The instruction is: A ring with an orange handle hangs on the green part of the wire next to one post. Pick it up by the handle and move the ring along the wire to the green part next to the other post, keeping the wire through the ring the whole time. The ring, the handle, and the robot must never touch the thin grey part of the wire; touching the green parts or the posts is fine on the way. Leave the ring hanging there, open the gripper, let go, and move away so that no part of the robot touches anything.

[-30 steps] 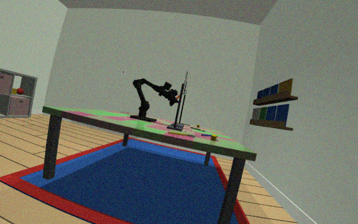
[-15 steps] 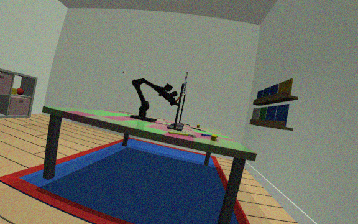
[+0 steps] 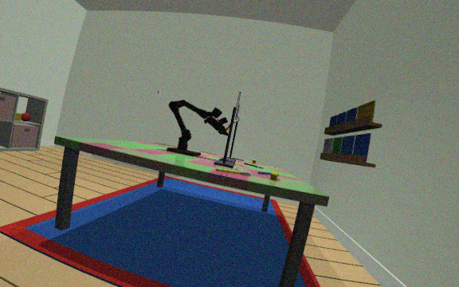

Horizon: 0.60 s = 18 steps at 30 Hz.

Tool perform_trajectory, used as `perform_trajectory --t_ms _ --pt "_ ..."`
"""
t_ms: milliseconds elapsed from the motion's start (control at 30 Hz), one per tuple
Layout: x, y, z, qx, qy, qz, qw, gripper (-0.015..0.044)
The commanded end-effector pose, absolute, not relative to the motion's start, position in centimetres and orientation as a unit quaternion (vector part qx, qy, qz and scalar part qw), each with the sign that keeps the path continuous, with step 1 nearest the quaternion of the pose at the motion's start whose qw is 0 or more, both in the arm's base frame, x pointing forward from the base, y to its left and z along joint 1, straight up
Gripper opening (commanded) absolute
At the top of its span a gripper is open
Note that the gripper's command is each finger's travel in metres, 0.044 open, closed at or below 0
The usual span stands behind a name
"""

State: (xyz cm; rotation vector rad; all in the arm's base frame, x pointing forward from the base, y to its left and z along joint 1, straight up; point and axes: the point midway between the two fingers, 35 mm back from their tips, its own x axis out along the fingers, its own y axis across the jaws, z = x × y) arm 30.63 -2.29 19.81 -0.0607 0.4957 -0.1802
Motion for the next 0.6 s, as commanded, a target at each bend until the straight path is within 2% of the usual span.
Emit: perform_trajectory --t_ms 0,567 --pt "30.7 -1.6 19.9 -0.017 0.246 -0.088 0.965 -0.0150" --pt "30.8 0.8 19.9 0.013 0.246 -0.079 0.966 -0.0150"
